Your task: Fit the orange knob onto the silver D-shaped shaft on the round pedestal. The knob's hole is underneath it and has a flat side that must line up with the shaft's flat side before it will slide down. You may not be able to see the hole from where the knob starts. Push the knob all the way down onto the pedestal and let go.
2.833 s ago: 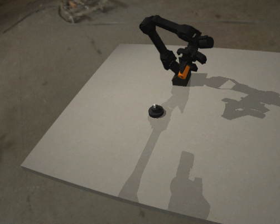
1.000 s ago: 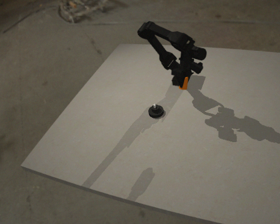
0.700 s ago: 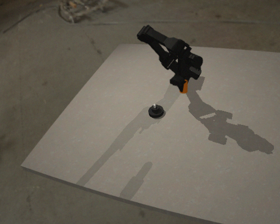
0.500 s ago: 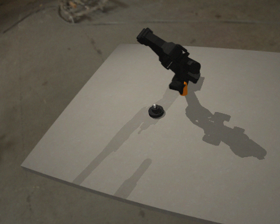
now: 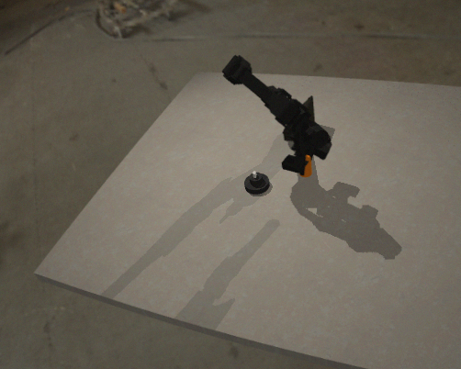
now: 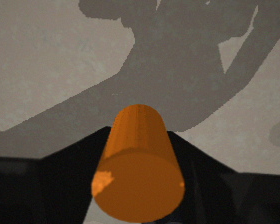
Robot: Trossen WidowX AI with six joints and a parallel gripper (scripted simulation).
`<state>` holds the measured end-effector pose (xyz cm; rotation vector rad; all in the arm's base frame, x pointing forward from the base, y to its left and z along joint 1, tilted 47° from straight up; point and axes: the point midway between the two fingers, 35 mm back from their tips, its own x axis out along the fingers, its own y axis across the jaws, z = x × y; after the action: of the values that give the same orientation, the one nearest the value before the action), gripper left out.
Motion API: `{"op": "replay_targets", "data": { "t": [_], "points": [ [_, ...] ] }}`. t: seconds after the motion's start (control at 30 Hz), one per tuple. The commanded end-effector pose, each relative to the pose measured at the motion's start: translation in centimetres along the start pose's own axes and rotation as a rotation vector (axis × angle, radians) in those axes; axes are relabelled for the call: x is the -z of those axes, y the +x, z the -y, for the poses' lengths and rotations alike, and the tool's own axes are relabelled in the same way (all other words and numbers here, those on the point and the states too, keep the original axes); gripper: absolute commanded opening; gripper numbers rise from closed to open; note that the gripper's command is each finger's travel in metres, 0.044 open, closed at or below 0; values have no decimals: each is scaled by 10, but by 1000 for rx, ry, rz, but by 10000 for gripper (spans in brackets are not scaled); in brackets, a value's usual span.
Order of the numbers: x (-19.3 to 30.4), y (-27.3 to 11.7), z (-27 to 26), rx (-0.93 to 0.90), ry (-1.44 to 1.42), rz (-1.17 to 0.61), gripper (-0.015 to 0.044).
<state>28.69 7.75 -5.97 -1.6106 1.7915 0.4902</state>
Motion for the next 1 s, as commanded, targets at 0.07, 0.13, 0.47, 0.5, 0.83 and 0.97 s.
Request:
{"op": "replay_targets", "data": {
  "t": [0.07,0.13,0.47,0.5,0.83,0.97],
  "points": [
    [-1,30,2,-2,-1,-1,0],
    [-1,42,2,-5,0,-2,0],
    [1,61,-2,-21,3,-8,53],
    [1,61,-2,-21,3,-8,79],
    [1,61,-2,-21,3,-8,240],
    [1,61,-2,-21,3,-8,240]
  ]
}}
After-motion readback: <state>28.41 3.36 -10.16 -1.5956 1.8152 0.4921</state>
